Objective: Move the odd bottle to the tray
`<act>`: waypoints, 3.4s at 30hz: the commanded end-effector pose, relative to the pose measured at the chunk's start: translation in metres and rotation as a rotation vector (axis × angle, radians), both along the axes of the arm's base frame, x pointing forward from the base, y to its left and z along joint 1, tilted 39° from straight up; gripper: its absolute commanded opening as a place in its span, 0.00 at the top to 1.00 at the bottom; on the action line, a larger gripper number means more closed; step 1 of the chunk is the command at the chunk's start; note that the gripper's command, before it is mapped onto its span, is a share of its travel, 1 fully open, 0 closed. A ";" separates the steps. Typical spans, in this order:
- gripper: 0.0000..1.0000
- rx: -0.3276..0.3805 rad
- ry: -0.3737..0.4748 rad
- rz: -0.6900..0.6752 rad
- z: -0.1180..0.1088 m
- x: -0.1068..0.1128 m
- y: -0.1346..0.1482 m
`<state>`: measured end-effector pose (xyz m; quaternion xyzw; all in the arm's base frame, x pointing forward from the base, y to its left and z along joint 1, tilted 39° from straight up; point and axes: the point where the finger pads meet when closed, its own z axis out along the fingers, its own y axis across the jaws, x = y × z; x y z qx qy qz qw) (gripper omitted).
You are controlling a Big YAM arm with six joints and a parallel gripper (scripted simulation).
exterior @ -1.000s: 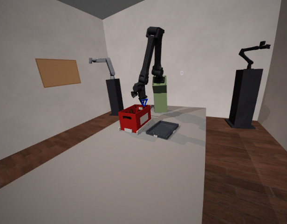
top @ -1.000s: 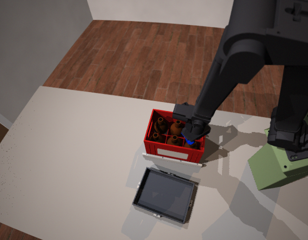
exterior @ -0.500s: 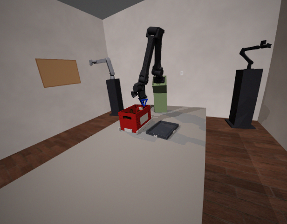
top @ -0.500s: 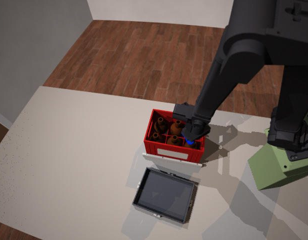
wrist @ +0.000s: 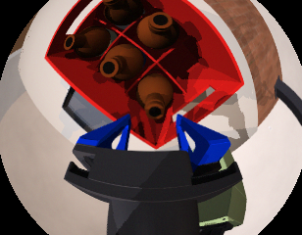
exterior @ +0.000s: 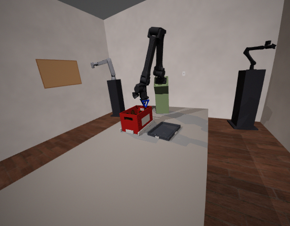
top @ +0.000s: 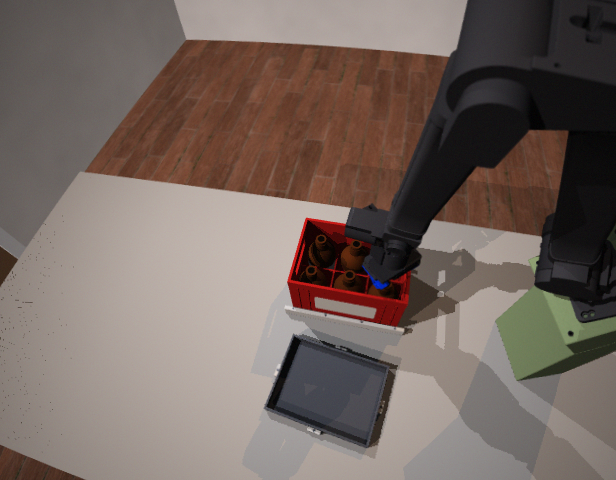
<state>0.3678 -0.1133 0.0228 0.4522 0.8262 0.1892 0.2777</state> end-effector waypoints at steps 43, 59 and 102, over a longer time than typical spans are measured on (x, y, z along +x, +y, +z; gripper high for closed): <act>0.39 0.009 0.008 -0.002 -0.005 -0.003 0.005; 0.39 0.009 0.007 -0.002 -0.005 -0.003 0.005; 0.39 0.003 0.014 -0.001 0.029 -0.033 -0.002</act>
